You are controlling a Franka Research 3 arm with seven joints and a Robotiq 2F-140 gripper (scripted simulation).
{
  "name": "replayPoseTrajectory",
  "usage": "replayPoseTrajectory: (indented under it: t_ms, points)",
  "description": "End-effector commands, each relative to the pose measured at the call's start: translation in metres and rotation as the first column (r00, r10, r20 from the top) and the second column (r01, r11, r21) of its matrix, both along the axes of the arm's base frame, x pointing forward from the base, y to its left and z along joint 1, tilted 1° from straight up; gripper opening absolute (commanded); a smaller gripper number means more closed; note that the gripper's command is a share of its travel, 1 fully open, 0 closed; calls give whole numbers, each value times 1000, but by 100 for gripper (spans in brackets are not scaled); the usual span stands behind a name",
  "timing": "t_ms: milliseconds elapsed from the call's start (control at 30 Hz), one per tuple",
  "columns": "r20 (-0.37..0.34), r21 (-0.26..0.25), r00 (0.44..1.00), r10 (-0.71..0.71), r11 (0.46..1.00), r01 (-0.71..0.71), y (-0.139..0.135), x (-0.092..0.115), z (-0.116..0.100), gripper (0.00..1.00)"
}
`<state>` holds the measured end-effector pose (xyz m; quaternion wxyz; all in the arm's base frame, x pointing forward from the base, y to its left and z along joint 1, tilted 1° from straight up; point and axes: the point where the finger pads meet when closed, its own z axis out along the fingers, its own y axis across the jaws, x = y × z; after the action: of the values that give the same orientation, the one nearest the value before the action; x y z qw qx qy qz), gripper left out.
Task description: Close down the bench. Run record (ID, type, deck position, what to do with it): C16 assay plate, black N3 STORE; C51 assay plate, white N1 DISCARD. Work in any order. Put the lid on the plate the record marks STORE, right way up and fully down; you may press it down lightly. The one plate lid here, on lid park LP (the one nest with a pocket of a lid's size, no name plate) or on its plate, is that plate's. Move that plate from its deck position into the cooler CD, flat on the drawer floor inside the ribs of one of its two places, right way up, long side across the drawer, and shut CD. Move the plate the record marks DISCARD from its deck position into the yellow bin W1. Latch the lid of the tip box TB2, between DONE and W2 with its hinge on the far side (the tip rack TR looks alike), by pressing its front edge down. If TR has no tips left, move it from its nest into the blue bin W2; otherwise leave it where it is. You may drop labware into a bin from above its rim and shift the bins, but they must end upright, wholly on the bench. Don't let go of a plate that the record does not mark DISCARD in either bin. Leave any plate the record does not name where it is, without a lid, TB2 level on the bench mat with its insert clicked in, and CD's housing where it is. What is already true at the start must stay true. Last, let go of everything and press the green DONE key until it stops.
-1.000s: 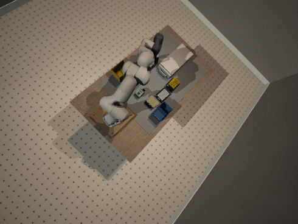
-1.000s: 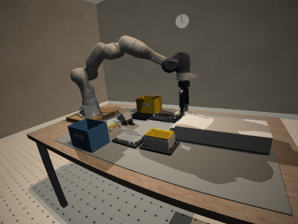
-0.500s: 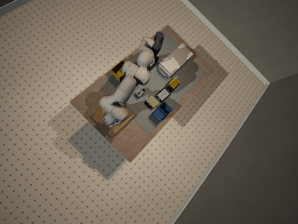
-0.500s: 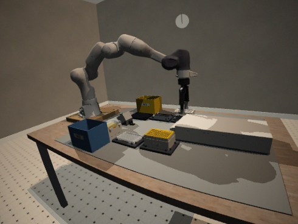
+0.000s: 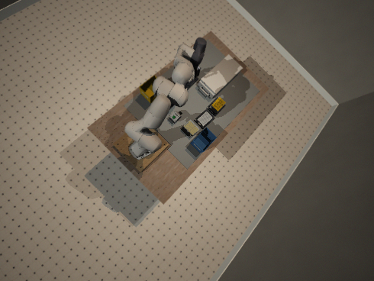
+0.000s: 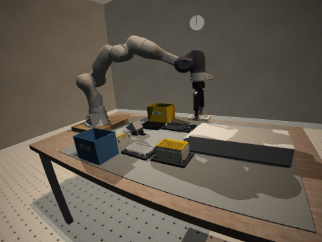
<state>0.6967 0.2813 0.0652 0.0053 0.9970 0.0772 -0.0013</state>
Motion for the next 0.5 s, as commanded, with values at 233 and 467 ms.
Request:
replayPoseTrajectory:
  t_ms: [233,467]
  points:
    - [-3,2,1000,1,1000,-1,0,-1,16,0]
    - [-3,2,1000,1,1000,-1,0,-1,23,0]
